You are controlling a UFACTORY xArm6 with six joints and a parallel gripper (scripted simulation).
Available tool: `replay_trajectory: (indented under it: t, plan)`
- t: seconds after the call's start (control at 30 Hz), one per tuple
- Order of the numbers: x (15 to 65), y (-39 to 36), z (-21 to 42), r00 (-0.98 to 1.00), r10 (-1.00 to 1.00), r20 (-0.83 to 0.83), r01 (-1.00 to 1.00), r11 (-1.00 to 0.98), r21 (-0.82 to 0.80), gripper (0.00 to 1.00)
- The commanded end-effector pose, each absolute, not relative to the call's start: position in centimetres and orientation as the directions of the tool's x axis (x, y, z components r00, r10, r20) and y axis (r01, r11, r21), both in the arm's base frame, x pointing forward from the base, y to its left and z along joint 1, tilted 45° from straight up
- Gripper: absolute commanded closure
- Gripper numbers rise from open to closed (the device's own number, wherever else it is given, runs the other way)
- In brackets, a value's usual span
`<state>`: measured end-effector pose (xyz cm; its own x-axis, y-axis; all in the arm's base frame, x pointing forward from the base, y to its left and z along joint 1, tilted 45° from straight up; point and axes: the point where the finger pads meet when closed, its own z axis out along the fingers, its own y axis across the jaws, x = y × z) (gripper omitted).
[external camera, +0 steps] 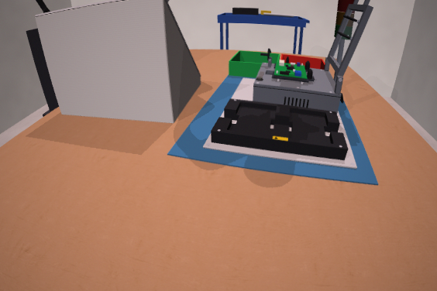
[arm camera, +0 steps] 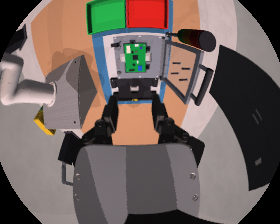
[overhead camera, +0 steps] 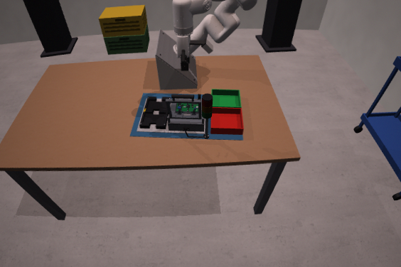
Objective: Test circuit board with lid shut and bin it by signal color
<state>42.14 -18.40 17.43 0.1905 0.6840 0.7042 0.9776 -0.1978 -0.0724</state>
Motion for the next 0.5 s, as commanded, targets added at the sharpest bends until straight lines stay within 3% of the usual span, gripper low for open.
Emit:
replay_trajectory:
  t: [0.0,0.47]
  plan:
    - [42.2,-18.6,17.6,0.19,0.686,0.703,0.977,-0.2,-0.069,0.49]
    - [45.1,-19.1,17.4,0.19,0.686,0.703,0.977,-0.2,-0.069,0.49]
